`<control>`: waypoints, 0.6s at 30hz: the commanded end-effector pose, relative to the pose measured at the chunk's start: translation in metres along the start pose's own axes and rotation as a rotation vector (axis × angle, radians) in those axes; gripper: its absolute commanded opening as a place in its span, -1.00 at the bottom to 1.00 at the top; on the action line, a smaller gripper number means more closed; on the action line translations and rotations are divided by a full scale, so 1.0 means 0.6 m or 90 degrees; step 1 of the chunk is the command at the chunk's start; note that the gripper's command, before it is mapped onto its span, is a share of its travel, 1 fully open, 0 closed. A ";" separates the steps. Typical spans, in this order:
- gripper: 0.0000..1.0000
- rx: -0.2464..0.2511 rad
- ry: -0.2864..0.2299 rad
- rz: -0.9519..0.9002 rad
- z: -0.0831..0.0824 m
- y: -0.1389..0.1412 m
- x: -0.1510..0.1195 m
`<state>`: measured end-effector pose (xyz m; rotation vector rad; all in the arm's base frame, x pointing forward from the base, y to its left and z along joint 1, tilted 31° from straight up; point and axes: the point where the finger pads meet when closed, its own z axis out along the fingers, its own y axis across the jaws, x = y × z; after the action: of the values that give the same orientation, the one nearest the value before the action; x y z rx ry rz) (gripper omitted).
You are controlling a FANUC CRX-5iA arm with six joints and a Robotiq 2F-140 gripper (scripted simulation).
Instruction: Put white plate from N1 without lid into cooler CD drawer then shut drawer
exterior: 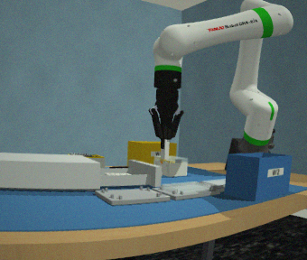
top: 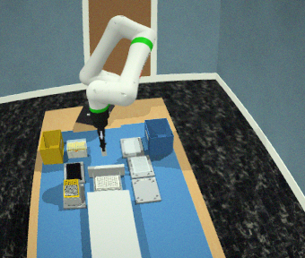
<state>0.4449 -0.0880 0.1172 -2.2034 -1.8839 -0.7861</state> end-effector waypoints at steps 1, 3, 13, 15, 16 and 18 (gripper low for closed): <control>-1.00 0.000 0.000 0.000 0.005 0.000 0.000; -1.00 0.000 0.000 0.000 0.010 0.000 0.000; -1.00 0.000 0.000 0.000 0.028 0.000 0.000; -1.00 0.000 0.000 0.000 0.032 0.000 0.000; -1.00 0.000 0.000 0.000 0.034 0.000 0.000; -1.00 0.000 0.000 0.000 0.039 0.000 0.000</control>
<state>0.4512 -0.0789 0.0990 -2.2035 -1.8839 -0.7861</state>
